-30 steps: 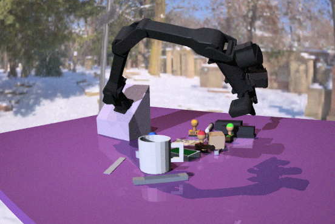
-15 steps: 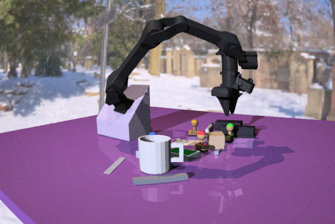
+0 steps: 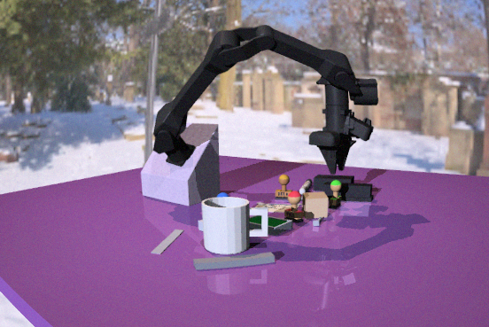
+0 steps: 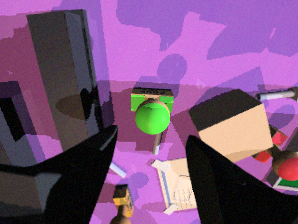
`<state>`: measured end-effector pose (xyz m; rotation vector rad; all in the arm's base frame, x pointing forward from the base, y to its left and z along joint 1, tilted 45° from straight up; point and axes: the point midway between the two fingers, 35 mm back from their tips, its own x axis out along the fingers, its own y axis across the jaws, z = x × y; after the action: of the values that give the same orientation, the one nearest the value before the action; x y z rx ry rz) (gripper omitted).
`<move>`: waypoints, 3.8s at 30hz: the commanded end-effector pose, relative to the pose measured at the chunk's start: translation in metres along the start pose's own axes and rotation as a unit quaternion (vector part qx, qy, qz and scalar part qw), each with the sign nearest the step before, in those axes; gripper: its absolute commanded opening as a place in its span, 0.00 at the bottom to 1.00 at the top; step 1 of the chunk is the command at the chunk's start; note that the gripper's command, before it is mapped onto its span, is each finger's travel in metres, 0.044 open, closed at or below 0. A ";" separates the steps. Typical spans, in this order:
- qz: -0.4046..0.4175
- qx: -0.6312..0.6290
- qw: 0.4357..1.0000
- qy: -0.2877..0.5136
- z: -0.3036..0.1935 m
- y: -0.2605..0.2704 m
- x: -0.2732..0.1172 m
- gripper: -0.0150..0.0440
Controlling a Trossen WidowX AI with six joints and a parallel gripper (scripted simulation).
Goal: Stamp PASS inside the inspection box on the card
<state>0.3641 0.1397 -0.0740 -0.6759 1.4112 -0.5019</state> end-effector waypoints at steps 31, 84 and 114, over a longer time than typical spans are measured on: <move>-0.004 -0.002 1.000 0.001 -0.001 -0.001 0.056 0.63; -0.003 0.000 1.000 0.001 0.000 -0.001 0.050 0.25; -0.003 0.000 1.000 0.002 0.000 0.000 0.035 0.25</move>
<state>0.3683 0.1129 -0.1004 -0.6848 1.4128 -0.5103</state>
